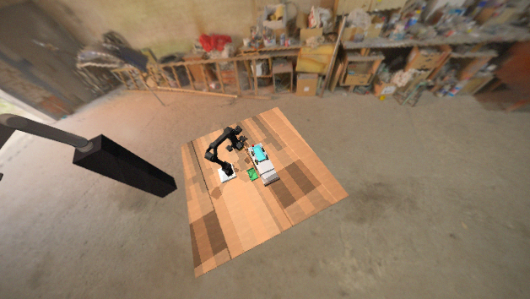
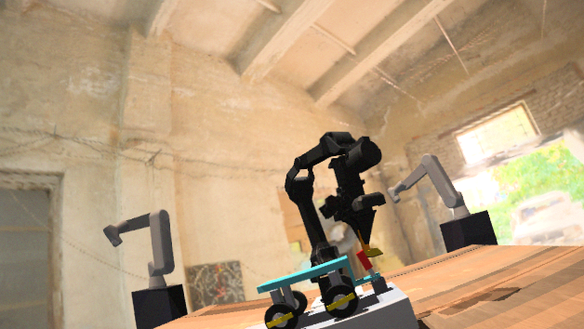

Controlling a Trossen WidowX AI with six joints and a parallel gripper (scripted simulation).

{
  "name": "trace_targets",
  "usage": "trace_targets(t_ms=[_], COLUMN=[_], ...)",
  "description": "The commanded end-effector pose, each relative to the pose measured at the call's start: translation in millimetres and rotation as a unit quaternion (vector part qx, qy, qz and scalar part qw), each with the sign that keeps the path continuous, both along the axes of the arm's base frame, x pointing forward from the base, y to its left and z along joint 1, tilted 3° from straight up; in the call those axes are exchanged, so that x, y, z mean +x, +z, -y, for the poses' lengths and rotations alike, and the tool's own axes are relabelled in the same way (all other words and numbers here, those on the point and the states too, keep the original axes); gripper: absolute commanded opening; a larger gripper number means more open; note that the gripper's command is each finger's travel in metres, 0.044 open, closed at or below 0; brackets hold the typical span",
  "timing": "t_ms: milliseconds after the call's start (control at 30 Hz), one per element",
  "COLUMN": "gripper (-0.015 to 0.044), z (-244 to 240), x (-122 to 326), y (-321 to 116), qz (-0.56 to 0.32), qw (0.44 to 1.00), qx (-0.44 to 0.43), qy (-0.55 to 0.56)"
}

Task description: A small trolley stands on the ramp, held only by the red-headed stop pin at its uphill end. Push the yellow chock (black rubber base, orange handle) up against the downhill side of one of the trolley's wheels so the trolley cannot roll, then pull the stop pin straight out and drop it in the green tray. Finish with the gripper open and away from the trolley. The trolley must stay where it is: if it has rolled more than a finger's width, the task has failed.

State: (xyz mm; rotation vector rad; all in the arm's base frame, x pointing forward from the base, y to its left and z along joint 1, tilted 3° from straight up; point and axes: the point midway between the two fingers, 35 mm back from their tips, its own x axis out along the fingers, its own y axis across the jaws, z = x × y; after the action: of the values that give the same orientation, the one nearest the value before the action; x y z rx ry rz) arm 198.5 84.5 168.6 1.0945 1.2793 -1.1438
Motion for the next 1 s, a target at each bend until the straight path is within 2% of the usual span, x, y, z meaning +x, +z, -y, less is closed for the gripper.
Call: trace_targets(t_ms=[0,467,967], gripper=[0.0,0.0,0.0], z=[-0.1,-0.1,-0.1], x=[1.9,1.9,2.0], y=[3.3,3.3,3.3], qz=[0.004,0.0,-0.004], qw=[1.0,0.974,0.883], qx=[0.0,0.006,0.013], qy=[0.004,0.225,0.469])
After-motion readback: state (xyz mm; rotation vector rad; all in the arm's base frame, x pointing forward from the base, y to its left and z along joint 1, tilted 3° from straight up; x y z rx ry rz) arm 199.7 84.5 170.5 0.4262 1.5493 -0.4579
